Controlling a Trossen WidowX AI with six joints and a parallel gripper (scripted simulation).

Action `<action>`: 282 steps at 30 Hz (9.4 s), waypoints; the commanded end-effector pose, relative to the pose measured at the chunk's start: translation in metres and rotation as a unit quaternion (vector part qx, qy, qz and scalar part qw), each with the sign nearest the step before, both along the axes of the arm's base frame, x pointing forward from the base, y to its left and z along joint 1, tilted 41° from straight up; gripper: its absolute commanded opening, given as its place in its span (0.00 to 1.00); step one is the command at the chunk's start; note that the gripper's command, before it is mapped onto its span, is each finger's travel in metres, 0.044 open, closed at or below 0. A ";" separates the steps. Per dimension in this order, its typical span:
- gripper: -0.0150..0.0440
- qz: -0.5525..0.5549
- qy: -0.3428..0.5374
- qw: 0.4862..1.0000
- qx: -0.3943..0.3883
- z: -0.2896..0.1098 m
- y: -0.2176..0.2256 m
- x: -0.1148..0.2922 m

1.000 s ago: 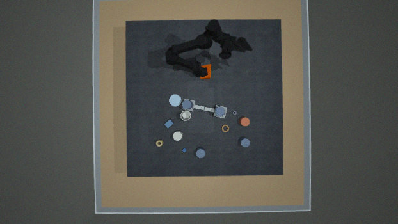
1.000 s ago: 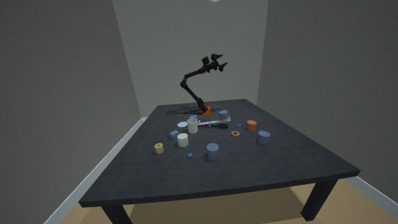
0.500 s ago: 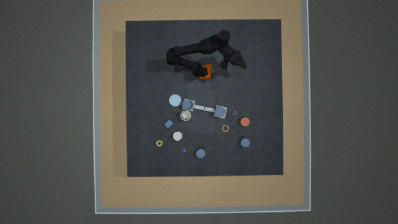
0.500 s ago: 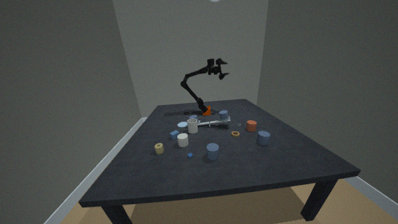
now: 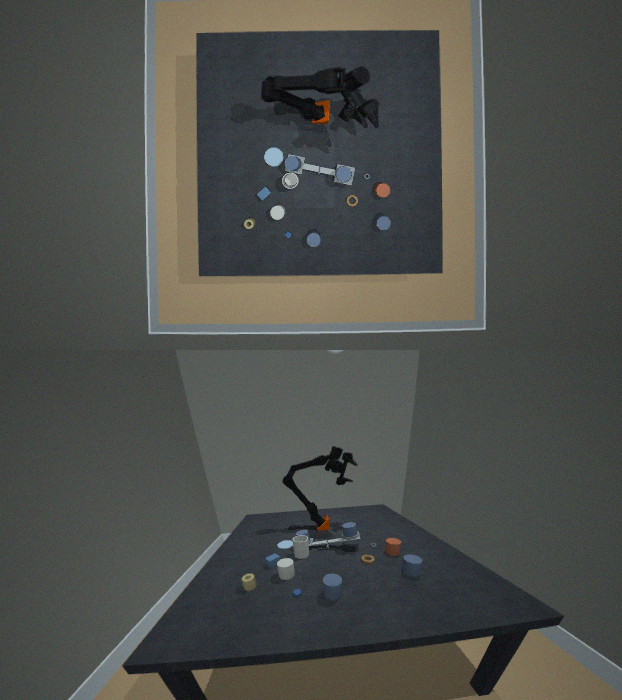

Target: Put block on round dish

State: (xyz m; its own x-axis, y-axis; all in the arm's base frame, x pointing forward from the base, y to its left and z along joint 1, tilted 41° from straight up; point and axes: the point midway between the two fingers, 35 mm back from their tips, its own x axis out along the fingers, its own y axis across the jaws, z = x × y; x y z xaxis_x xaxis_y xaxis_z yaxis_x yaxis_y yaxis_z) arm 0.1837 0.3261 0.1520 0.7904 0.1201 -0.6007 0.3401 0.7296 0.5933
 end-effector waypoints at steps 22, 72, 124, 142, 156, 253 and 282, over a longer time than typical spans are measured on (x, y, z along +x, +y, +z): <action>1.00 -0.014 0.085 0.906 -0.415 -0.022 -0.136 0.024; 1.00 0.182 0.489 0.657 -0.543 0.009 -0.341 0.074; 1.00 0.332 0.536 0.600 -0.492 -0.027 -0.437 0.068; 0.83 0.332 0.537 0.599 -0.493 -0.039 -0.447 0.064; 0.34 0.333 0.532 0.600 -0.496 -0.033 -0.442 0.067; 0.25 0.348 0.467 0.613 -0.534 0.053 -0.369 0.078; 0.25 0.348 0.467 0.613 -0.534 0.053 -0.369 0.078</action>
